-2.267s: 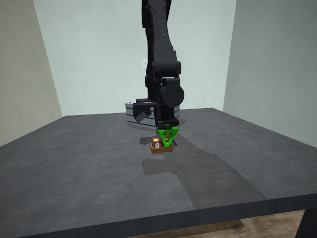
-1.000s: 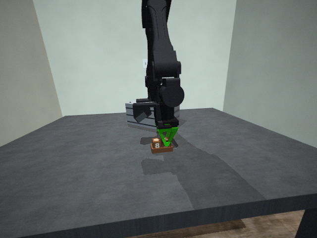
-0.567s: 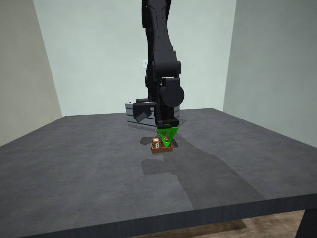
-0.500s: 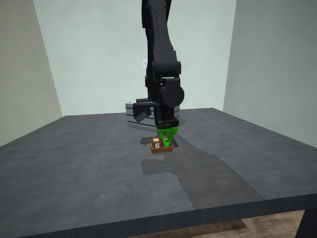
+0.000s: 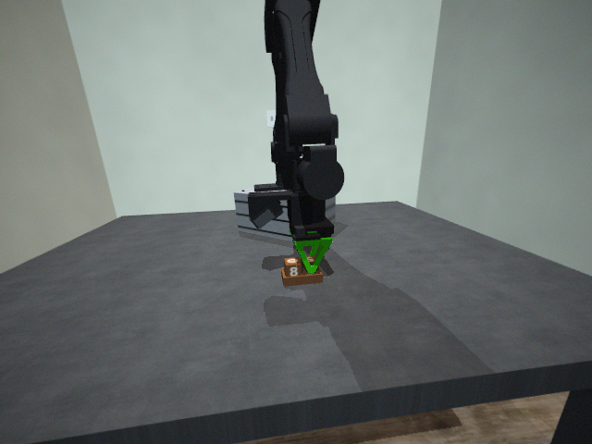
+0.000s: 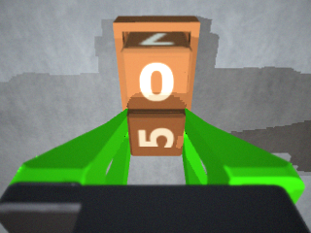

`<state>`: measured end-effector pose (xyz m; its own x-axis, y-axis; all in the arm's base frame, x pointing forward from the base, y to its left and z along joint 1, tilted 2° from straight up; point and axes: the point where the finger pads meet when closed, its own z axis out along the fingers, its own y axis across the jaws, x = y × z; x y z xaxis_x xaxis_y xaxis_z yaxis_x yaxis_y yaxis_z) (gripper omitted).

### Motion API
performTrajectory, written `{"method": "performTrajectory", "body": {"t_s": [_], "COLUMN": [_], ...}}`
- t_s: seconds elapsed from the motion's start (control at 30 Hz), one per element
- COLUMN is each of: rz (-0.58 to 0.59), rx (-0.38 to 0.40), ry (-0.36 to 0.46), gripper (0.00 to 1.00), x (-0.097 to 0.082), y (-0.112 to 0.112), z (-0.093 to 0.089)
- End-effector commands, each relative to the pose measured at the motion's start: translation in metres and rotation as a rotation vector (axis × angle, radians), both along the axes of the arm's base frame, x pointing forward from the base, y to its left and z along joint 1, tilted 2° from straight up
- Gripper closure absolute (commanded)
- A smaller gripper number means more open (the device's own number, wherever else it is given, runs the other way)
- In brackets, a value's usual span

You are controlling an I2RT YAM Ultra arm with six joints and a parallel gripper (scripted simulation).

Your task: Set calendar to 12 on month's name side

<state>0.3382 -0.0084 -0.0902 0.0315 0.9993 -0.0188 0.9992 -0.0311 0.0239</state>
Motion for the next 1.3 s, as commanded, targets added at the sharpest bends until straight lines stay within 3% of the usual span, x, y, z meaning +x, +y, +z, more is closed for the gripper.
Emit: {"method": "performTrajectory", "body": {"t_s": [0.0,0.33,0.57,0.7,1.17,1.27], "rz": [0.000,0.000,0.000,0.000,0.000,0.000], "rx": [-0.001,-0.001,0.000,0.000,0.000,0.001], "ry": [-0.010,-0.010,-0.010,-0.010,-0.010,-0.010], "gripper": [0.74,0.74,0.74,0.74,0.74,0.74], "x": [0.003,0.002,0.000,0.000,0.000,0.003], "y": [0.000,0.000,0.001,0.002,0.003,0.037], "z": [0.003,0.028,0.081,0.099,0.103,0.098]}}
